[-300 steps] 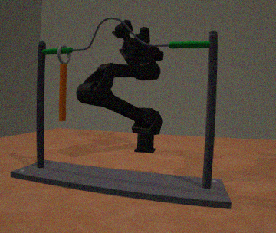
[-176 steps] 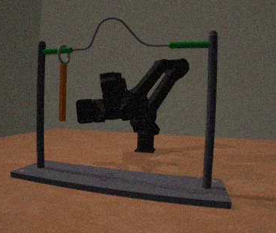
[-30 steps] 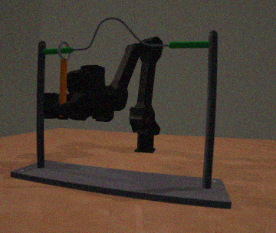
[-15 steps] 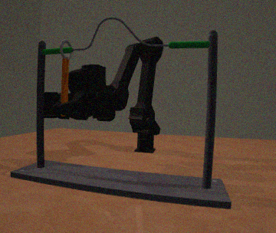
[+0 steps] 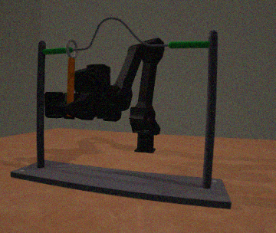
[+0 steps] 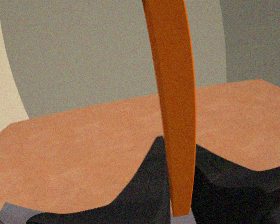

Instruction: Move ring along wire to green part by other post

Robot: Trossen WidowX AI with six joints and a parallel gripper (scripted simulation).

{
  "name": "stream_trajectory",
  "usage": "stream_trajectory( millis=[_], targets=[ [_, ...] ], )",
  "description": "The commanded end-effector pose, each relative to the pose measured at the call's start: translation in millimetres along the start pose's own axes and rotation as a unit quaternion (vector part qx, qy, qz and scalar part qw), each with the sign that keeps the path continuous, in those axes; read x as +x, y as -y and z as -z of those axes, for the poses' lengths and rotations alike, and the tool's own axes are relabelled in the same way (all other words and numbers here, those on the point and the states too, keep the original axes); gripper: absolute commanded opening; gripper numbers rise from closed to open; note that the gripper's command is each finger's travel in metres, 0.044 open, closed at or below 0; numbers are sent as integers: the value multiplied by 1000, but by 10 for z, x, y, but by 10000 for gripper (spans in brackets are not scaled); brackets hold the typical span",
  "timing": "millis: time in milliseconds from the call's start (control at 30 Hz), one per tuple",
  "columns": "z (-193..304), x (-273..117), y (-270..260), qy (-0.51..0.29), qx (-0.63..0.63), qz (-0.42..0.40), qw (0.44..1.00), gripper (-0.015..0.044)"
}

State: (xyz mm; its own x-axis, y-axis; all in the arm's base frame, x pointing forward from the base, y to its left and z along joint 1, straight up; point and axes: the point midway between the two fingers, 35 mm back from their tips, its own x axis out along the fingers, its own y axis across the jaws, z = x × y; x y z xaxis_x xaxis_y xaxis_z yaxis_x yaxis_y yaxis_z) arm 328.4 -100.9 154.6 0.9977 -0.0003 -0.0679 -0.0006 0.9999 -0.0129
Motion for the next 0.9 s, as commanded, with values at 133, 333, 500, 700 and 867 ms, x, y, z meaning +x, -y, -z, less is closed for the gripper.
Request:
stream_trajectory(
  millis=[133,333,500,700,867],
  targets=[
    [15,-8,-99,-1,10,4,1000,-150],
    [13,-6,-176,-1,21,8,1000,-150],
    [10,-2,-274,0,41,15,999,-150],
    [-1,7,-405,2,75,28,997,-150],
    [-18,-16,-519,-12,109,38,993,-150]
  ],
)
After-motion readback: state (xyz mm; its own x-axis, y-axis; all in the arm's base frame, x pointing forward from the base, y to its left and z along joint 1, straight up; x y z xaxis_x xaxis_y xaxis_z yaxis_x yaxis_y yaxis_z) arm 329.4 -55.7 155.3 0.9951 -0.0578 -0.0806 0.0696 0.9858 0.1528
